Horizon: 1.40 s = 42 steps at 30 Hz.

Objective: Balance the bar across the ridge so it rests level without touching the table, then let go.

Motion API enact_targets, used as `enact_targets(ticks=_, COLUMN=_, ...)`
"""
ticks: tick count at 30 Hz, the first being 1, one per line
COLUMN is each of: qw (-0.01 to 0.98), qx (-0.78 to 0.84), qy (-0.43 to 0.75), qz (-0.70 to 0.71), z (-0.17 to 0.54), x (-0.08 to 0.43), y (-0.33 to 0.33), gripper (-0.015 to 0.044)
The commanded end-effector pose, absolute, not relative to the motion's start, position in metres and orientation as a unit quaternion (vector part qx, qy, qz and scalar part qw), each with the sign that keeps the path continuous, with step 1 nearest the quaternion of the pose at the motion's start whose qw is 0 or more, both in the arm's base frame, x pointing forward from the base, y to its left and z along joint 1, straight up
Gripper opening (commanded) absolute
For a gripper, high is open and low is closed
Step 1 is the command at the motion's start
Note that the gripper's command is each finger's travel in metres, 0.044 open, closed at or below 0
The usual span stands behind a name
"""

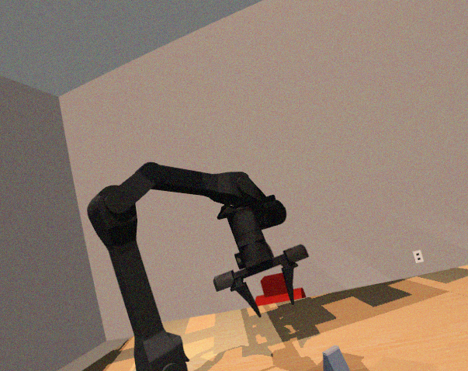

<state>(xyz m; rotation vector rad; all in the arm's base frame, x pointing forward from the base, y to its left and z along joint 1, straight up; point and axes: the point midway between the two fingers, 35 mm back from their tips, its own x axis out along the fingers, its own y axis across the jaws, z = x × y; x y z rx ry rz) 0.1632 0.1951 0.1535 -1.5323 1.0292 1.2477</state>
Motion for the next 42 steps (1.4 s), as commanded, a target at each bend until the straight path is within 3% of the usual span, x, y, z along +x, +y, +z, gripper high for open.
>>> enact_targets(ticks=1, qw=0.451, qx=-0.604, qy=0.432, qz=0.495, z=0.154, x=0.175, y=0.188, gripper=0.0315)
enact_targets(ticks=42, qw=0.546, qx=-0.482, qy=0.542, qz=0.419, z=0.172, x=0.285, y=0.079, gripper=0.0315)
